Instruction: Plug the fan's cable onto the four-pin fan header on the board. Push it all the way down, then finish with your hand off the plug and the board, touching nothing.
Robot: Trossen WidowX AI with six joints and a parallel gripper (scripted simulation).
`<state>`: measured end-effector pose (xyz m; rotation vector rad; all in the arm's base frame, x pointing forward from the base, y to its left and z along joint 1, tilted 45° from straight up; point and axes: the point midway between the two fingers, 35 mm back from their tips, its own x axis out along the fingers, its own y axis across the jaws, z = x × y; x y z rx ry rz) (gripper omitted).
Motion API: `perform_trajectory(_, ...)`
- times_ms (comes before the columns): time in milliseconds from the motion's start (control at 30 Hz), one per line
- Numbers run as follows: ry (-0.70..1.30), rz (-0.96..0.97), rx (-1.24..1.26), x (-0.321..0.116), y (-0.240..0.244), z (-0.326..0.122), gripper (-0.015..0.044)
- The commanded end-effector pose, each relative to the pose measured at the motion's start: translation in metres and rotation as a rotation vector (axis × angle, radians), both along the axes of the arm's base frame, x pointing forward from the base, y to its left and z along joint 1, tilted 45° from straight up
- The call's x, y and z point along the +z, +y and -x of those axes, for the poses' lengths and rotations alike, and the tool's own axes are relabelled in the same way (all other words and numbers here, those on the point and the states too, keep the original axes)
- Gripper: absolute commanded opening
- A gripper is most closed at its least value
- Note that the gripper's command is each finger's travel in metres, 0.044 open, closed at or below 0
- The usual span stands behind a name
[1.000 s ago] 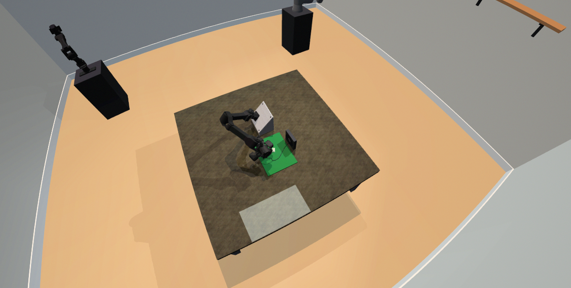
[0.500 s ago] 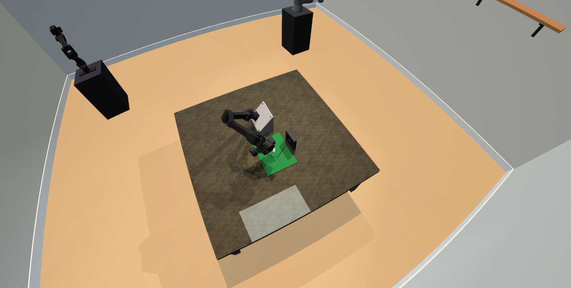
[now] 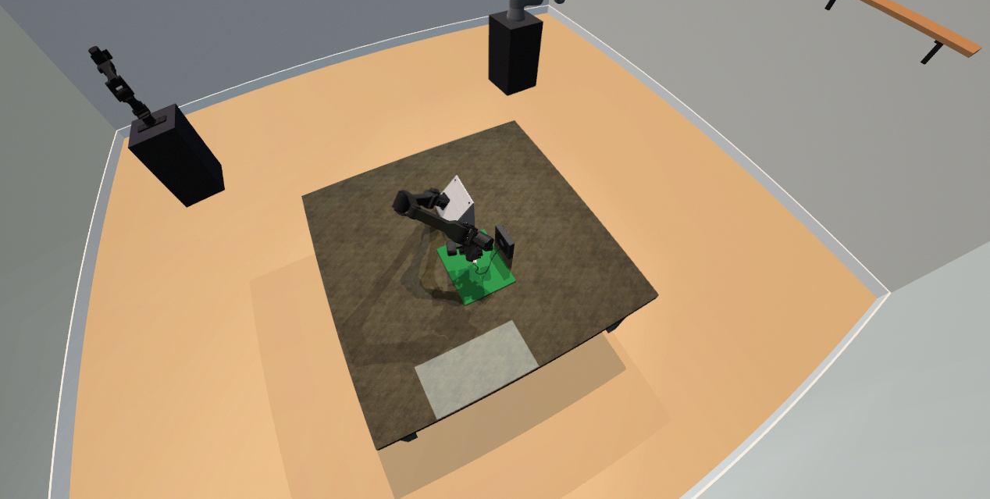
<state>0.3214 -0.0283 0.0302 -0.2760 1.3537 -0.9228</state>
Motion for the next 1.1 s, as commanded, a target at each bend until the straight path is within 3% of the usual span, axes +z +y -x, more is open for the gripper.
perform_trajectory(0, -0.067, 0.009, -0.085, -0.0148, 0.0103, 0.0053, 0.0000)
perform_trajectory(1067, -0.084, 0.011, -0.102, -0.0229, 0.0110, 0.0121, 0.0000)
